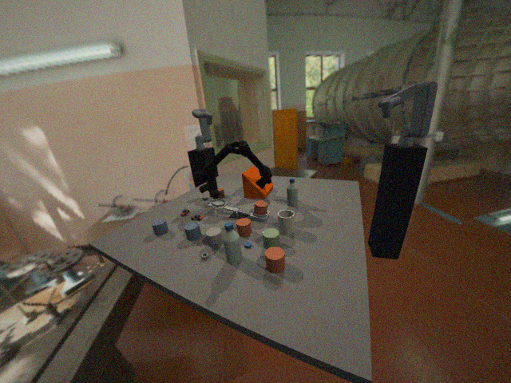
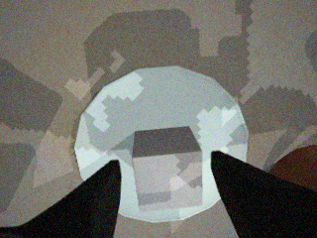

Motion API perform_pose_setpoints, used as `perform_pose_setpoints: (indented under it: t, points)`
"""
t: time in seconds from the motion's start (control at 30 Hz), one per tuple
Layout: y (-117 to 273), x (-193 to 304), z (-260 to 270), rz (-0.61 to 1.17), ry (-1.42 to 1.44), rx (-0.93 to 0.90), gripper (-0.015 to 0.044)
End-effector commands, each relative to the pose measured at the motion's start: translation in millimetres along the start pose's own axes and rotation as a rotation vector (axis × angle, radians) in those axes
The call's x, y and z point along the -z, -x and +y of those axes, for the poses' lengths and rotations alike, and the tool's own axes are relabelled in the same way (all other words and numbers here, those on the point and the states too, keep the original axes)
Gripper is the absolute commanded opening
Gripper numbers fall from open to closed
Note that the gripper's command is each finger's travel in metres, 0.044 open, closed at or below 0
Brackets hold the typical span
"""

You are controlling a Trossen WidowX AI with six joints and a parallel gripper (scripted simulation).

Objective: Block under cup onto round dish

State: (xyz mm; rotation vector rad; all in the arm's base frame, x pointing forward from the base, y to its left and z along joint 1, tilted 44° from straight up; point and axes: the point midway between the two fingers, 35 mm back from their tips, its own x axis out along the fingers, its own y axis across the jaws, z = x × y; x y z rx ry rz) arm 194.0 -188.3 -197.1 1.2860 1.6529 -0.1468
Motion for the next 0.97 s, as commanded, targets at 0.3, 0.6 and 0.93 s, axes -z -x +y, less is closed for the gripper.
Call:
perform_pose_setpoints:
  t: [0.3,0.6,0.93]
  points:
    - [30.6,-7.4,-5.2,-0.059,0.006,0.019,0.0440]
    - [56.6,1.3,-0.6,0.008,-0.006,0.000,0.0440]
    - [101.0,3.0,-1.9,-0.005,-0.009,0.002,0.0440]
